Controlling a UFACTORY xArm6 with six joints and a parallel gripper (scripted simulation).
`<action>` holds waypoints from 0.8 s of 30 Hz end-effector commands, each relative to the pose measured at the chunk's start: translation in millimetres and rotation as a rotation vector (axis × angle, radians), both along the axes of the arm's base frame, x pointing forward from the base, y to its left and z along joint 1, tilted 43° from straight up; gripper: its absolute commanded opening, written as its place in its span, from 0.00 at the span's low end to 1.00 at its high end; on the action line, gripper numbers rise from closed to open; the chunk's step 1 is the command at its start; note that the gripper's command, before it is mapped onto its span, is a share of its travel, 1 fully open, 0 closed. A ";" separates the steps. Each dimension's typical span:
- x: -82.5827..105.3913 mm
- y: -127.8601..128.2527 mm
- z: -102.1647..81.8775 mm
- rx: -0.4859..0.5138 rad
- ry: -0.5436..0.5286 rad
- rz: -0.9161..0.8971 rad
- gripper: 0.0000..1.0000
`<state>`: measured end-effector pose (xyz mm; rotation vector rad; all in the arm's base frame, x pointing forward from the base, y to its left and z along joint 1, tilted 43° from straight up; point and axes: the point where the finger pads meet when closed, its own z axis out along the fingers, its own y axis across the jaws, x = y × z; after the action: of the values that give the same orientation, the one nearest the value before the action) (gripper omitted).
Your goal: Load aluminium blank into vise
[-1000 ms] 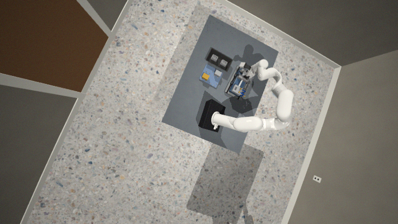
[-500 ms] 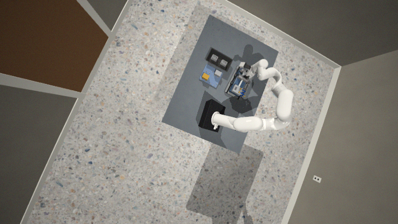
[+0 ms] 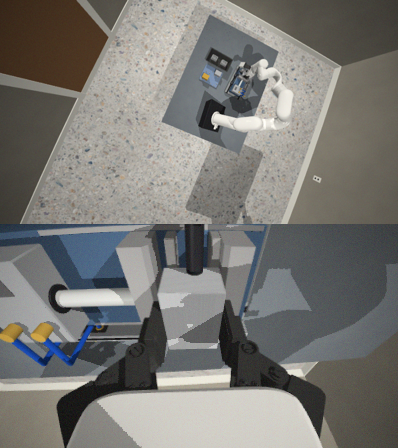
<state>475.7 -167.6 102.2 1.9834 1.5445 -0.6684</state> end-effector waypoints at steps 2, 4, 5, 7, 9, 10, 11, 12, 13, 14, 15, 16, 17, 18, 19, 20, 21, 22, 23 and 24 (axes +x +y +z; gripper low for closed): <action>1.3 0.7 1.3 0.000 -0.004 0.002 0.00; 1.3 0.7 1.3 0.000 -0.004 0.002 0.00; 1.3 0.7 1.2 0.000 -0.004 0.002 0.00; 1.3 0.6 1.1 0.000 -0.004 0.002 0.00; 1.3 0.4 1.0 0.000 -0.004 0.002 0.00; 1.3 0.4 0.9 0.000 -0.004 0.002 0.00; 1.3 0.3 0.8 0.000 -0.004 0.002 0.00; 1.3 0.2 0.7 0.000 -0.004 0.002 0.00; 1.3 0.1 0.6 0.000 -0.004 0.002 0.00; 1.3 0.0 0.5 0.000 -0.004 0.002 0.00; 1.3 0.0 0.5 0.000 -0.004 0.002 0.00; 1.3 0.0 0.5 0.000 -0.004 0.002 0.00; 1.3 -0.1 0.4 0.000 -0.004 0.002 0.00; 1.3 -0.2 0.3 0.000 -0.004 0.002 0.00; 1.3 -0.3 0.1 0.000 -0.004 0.002 0.00; 1.3 -0.4 0.0 0.000 -0.004 0.002 0.00; 1.3 -0.5 -0.1 0.000 -0.004 0.002 0.00; 1.2 -0.6 -0.2 0.000 -0.004 0.002 0.00; 1.2 -0.7 -0.2 0.000 -0.004 0.002 0.00; 1.2 -0.7 -0.3 0.000 -0.004 0.002 0.00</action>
<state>475.5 -168.9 100.7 1.9835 1.5445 -0.6685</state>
